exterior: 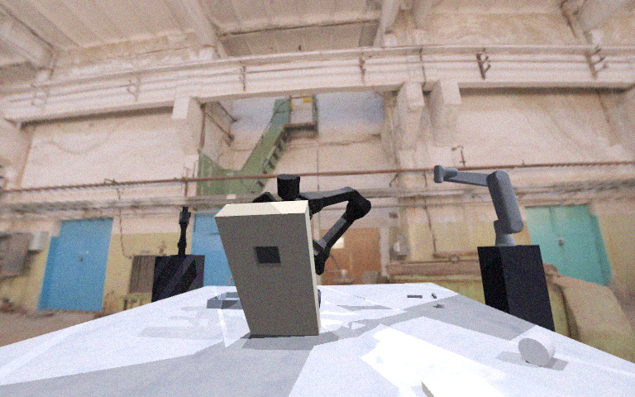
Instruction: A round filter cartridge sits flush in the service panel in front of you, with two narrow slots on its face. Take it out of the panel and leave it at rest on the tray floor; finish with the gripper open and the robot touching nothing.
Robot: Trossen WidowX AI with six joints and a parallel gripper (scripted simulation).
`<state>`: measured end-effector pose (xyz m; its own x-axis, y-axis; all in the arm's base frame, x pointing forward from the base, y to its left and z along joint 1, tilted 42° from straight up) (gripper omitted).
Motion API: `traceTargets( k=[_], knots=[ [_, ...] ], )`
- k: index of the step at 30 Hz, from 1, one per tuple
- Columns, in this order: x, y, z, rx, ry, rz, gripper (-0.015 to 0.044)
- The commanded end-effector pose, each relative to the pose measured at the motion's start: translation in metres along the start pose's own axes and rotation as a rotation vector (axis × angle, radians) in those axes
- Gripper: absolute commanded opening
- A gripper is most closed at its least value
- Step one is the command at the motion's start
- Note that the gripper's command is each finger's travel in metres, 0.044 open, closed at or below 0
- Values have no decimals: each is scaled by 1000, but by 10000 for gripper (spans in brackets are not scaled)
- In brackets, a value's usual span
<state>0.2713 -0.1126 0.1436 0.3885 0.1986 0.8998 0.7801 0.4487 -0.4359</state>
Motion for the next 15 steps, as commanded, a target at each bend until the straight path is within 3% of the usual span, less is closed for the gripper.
traceTargets(
  k=[1,7,15],
  knots=[
    [-1,3,0,-3,3,7,109],
    [-1,5,0,-3,3,7,109],
    [0,1,0,-1,2,0,55]
  ],
)
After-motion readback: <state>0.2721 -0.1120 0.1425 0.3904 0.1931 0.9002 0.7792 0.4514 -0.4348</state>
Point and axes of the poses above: the point midway between the two fingers, 35 mm back from their tips, its own y axis out along the fingers, its own z axis across the jaws, x = y × z, the point moved 8 cm from there along -y, back along the fingers, and after that the axes turned 13 degrees about y, right-handed, at the moved point
